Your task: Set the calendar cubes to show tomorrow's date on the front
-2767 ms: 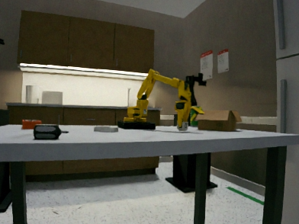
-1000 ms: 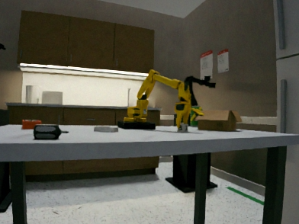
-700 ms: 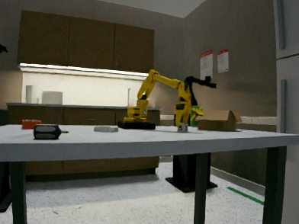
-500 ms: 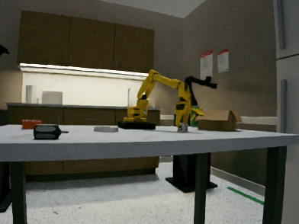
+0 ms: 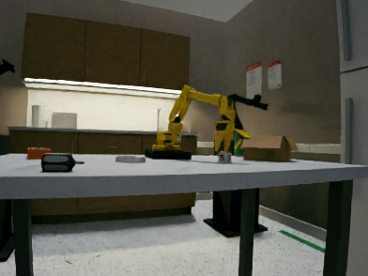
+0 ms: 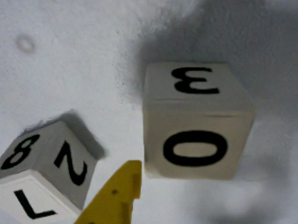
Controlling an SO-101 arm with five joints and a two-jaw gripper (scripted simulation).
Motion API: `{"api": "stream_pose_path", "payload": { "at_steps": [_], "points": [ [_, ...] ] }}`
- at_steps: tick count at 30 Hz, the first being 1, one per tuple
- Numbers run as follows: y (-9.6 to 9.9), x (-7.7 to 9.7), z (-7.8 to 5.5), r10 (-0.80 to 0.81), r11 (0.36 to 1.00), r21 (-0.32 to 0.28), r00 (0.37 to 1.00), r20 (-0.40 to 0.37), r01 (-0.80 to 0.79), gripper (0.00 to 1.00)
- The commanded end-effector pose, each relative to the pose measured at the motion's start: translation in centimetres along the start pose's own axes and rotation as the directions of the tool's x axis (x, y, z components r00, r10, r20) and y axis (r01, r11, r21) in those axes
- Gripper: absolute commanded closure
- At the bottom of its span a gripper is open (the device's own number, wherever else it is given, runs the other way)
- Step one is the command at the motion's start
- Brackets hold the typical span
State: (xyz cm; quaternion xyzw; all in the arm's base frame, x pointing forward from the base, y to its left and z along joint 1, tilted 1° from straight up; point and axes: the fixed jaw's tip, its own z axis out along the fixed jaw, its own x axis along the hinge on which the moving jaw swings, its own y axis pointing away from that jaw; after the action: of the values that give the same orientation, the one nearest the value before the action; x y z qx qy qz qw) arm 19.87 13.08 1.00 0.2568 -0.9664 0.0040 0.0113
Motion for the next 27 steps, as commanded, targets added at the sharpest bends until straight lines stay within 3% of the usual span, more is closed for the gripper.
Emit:
{"api": "stream_pose_path", "payload": {
  "at_steps": [1,9,27],
  "points": [
    [0.2,-0.2,-1.7,0.002,1.0,-0.002,1.0,0.018,-0.002,0.64],
    [0.2,0.0,-3.5,0.002,1.0,-0.002,1.0,0.018,-0.002,0.64],
    [0.2,0.1,-3.6,0.002,1.0,-0.002,1.0,0.018,-0.002,0.64]
  ]
}}
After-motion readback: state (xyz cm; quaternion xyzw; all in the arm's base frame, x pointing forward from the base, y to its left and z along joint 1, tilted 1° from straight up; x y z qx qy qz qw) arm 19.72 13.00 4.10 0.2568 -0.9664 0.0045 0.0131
